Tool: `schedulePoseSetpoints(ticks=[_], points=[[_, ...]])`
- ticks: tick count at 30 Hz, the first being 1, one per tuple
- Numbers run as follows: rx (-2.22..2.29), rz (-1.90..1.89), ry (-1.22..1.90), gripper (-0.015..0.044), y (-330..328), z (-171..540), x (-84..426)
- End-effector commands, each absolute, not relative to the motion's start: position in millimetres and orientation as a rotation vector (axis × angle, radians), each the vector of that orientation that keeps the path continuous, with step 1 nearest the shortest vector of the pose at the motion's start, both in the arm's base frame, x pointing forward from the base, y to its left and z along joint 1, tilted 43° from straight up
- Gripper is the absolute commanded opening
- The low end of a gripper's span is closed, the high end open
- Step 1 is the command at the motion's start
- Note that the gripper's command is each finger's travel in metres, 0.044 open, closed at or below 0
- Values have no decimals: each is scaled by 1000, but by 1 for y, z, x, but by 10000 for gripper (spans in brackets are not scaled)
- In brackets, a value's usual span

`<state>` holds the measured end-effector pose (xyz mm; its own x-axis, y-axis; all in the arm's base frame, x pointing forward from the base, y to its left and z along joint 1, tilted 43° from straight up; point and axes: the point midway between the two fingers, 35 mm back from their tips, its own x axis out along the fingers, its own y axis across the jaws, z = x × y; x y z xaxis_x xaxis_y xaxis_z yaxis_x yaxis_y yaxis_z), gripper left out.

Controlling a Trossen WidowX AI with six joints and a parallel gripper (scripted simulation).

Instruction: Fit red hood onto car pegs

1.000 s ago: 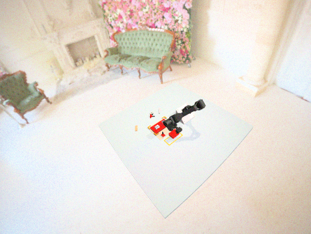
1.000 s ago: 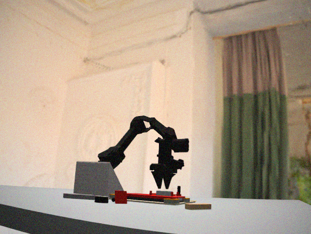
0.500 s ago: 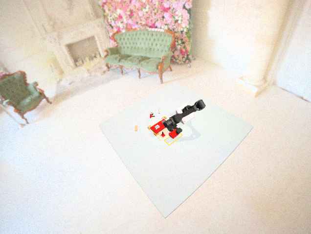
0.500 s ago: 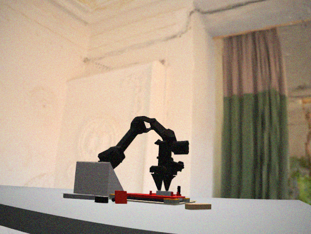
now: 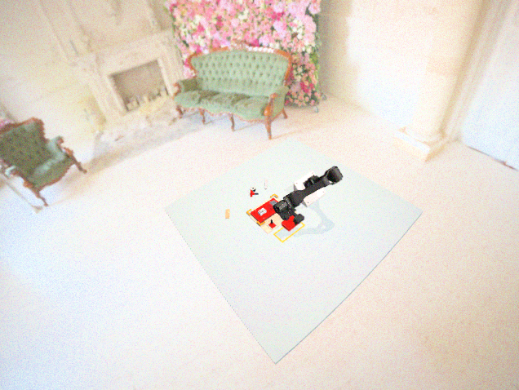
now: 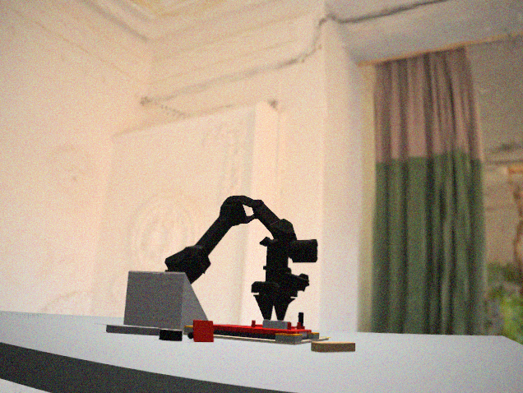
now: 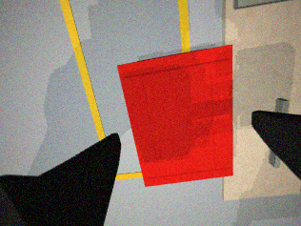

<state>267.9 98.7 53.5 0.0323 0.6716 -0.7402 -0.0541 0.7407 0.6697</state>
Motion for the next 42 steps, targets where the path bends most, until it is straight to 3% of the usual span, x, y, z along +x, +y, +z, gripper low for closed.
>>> schedulePoseSetpoints(ticks=[1,35,39,42], points=[[549,603,1448,440,101,51,268],[550,604,1448,440,112,39,268],[542,604,1441,335,110,42,269],[542,604,1441,315,110,42,269]])
